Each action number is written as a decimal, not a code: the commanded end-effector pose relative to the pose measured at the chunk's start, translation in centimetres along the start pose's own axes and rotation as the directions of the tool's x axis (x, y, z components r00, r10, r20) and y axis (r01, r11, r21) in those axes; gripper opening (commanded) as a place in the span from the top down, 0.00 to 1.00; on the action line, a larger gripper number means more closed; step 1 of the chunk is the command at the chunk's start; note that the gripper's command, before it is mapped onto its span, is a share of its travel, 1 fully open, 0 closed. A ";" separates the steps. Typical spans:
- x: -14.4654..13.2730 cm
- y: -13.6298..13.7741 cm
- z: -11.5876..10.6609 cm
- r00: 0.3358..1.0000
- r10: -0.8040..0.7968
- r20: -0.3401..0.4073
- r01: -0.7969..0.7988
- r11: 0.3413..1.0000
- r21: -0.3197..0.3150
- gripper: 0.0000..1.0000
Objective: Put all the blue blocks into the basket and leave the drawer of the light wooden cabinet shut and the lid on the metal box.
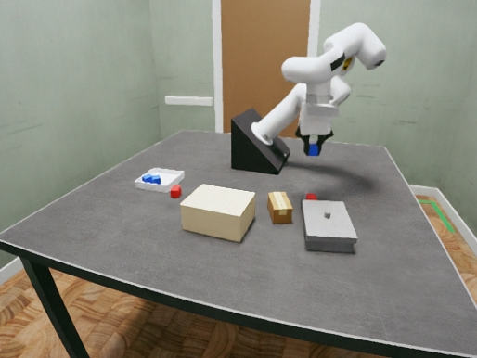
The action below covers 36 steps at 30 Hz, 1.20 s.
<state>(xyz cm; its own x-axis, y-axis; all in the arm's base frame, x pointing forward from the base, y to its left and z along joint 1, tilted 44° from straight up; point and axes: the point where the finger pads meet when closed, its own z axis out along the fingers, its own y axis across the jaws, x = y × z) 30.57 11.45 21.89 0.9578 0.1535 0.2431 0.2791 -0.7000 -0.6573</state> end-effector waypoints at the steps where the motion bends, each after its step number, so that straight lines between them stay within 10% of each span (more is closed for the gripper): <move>1: 0.1 0.0 -0.2 1.000 -0.001 -0.002 0.001 1.000 -0.001 1.00; 13: 1.2 2.1 -0.8 1.000 -0.022 -0.001 0.022 1.000 -0.016 1.00; 23: 4.0 14.6 -3.8 0.990 -0.140 0.019 0.141 0.988 -0.066 1.00; 36: -1.9 27.3 -3.6 0.909 -0.416 0.020 0.416 0.909 -0.017 1.00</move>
<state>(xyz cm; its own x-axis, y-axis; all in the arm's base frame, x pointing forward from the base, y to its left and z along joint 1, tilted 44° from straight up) 36.69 -6.64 10.14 0.8272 0.3904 0.4041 0.5570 -0.6639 -0.4990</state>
